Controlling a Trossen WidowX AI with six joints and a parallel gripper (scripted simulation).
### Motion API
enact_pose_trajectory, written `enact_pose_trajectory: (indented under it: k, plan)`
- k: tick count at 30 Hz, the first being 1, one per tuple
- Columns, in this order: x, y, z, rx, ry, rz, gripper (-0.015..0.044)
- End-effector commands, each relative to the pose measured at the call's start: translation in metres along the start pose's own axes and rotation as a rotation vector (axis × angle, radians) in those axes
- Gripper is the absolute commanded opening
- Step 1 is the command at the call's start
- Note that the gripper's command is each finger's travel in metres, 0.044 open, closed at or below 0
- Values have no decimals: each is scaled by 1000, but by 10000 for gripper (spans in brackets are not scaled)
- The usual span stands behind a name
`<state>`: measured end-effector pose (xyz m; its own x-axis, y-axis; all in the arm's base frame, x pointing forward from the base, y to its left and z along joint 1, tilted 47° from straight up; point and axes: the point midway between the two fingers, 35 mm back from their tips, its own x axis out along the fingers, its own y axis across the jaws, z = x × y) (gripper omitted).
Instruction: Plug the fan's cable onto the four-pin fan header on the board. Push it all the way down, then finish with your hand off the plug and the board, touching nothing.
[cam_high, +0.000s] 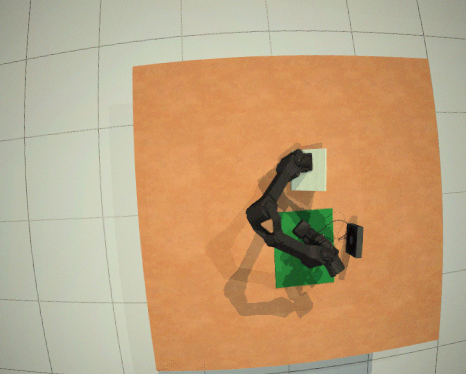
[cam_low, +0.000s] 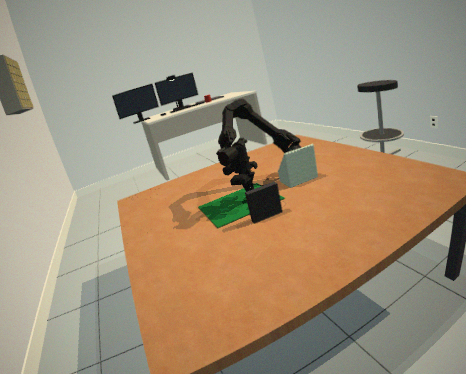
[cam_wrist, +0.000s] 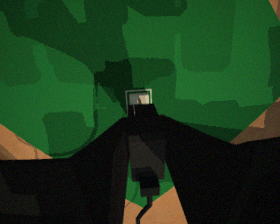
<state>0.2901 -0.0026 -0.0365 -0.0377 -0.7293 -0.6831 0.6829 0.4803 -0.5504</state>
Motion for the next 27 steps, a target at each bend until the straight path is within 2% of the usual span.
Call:
enact_pose_trajectory:
  k: [1,27]
  plan:
    - [0,-1,-1,-6,-2,-1,0]
    - [5,-1,-1,-7,-2,-1,0]
